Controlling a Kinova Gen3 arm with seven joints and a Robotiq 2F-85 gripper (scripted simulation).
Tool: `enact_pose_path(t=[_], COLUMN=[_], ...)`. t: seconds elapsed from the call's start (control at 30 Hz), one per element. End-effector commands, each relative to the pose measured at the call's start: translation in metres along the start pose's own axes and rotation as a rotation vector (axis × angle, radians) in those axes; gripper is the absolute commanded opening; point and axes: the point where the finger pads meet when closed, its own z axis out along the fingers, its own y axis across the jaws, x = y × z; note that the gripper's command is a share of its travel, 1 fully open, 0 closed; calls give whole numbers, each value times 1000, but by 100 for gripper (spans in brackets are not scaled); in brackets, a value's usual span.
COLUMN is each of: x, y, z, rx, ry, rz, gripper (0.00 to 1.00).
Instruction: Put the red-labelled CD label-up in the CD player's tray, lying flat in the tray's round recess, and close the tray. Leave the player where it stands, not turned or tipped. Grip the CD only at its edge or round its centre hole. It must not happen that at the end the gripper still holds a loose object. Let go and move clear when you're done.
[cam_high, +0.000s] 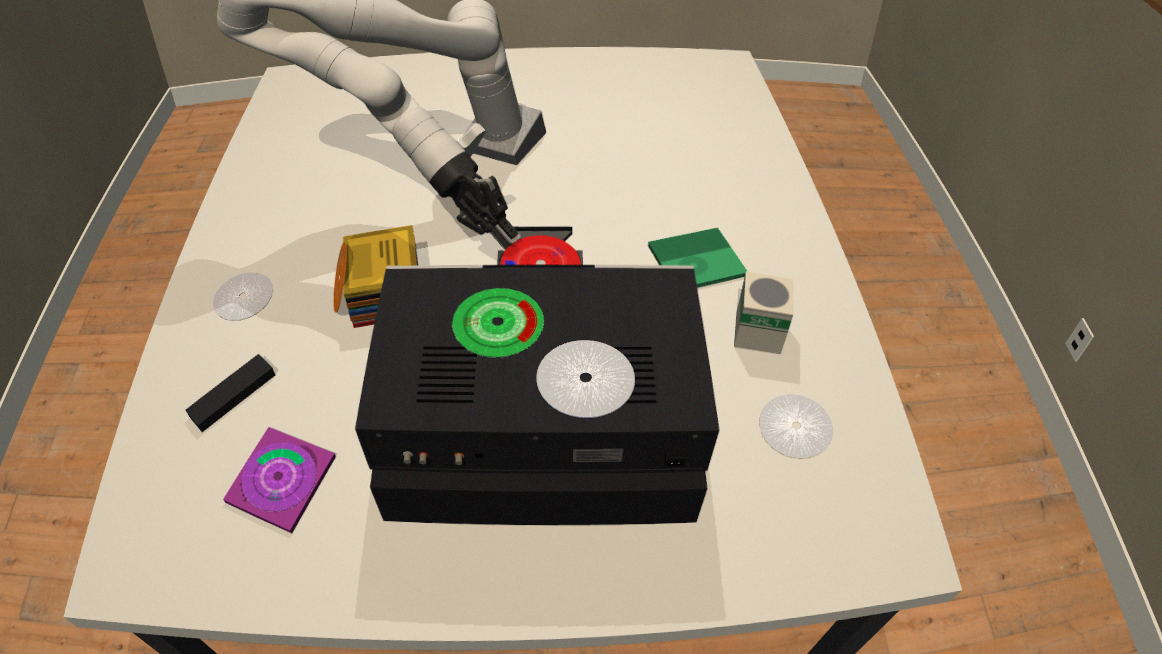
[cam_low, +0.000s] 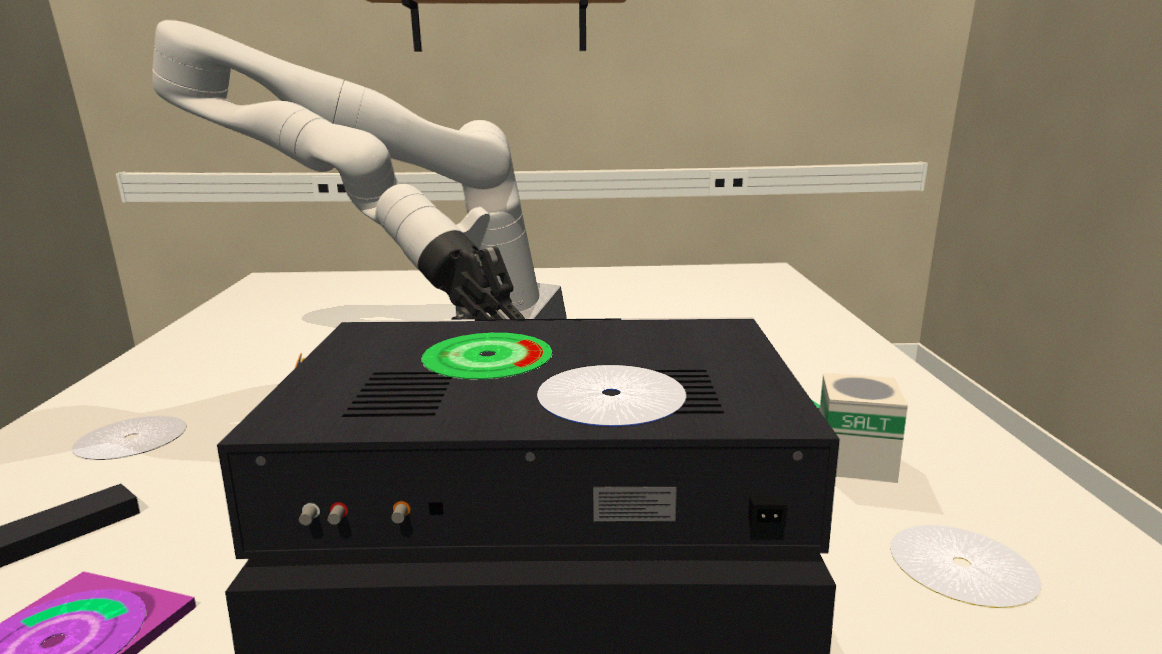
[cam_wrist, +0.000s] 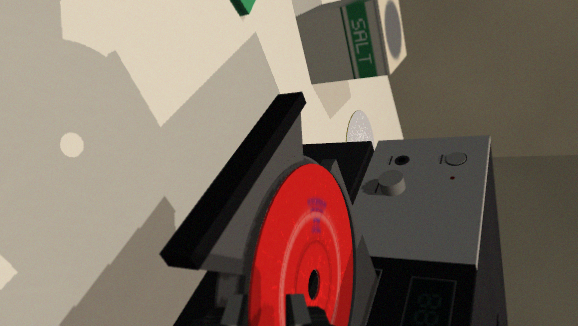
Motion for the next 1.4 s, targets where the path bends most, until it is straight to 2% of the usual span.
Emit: enact_pose_path(t=[0.0,0.5,0.57,1.07,1.13,1.37], x=[-3,-3,-3,-3,-3,-2], y=[2,5,5,7,7,8], z=[1,2,2,4,4,4], rx=[21,173,173,332,332,396], ry=[-5,-7,-7,-9,-9,-9], rz=[-8,-7,-7,-7,-7,-7], gripper=[24,24,24,24,24,24])
